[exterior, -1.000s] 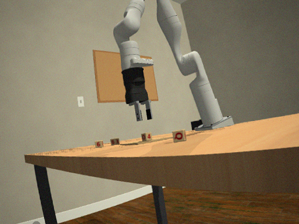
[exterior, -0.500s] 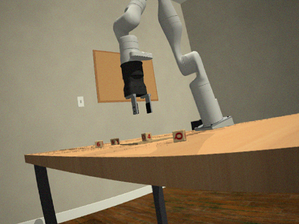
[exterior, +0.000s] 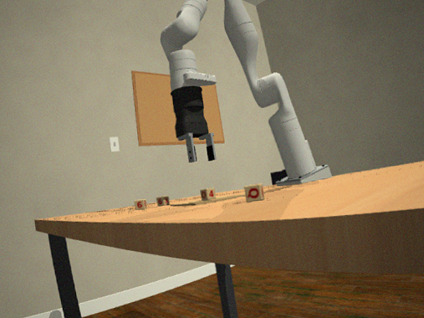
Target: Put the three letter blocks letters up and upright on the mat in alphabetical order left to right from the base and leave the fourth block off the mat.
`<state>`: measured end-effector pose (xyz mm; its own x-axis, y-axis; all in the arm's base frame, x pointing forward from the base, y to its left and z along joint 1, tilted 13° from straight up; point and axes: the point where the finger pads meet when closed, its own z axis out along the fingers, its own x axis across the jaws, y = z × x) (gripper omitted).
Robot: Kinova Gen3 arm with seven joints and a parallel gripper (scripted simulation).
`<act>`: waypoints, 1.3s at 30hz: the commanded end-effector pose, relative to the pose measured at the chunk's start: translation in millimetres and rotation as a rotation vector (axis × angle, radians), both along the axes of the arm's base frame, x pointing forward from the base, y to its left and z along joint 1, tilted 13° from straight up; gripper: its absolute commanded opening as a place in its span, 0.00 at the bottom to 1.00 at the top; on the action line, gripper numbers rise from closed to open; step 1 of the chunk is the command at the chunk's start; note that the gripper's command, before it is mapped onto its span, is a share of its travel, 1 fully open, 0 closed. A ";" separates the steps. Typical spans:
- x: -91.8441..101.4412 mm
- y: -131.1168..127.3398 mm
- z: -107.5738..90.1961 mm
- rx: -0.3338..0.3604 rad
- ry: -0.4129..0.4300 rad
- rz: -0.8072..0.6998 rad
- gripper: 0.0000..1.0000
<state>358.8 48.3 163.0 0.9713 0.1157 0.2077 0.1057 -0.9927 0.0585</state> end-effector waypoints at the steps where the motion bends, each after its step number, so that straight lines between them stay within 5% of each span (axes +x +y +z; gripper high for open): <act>1: 0.3 0.1 0.5 0.000 -0.001 0.000 1.00; 17: 9.6 -7.4 2.8 -0.017 0.000 0.055 1.00; 39: 62.1 -64.3 13.7 -0.107 0.019 0.402 1.00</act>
<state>412.9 -1.0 178.3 0.8459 0.5074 0.1642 0.4867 -0.8603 0.1515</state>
